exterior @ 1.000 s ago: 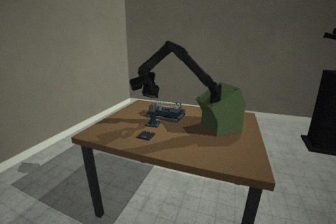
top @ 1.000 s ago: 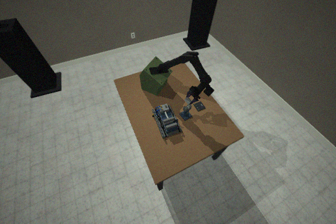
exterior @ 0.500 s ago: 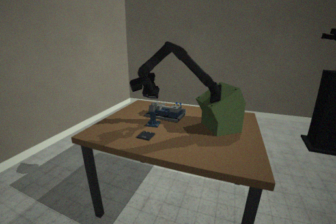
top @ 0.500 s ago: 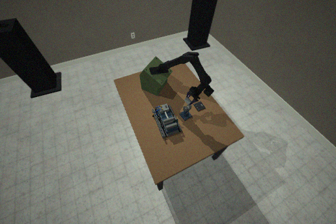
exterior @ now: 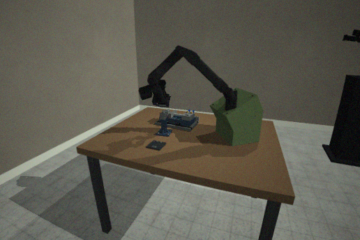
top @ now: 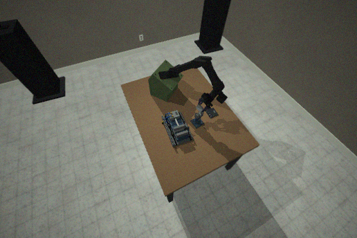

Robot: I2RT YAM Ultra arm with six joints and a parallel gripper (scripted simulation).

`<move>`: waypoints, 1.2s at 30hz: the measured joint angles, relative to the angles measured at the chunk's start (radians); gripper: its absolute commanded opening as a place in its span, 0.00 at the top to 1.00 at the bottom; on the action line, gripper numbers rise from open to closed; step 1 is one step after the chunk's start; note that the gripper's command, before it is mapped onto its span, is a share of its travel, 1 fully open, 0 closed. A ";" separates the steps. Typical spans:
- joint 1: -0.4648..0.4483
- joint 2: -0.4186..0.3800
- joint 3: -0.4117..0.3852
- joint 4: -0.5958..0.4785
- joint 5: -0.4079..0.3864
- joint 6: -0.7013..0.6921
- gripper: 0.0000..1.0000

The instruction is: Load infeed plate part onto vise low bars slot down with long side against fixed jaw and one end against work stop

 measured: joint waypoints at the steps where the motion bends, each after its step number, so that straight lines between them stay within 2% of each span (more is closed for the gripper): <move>1: 0.001 0.005 0.000 0.003 0.000 0.000 1.00; 36: 0.010 0.077 -0.005 0.088 0.002 0.011 1.00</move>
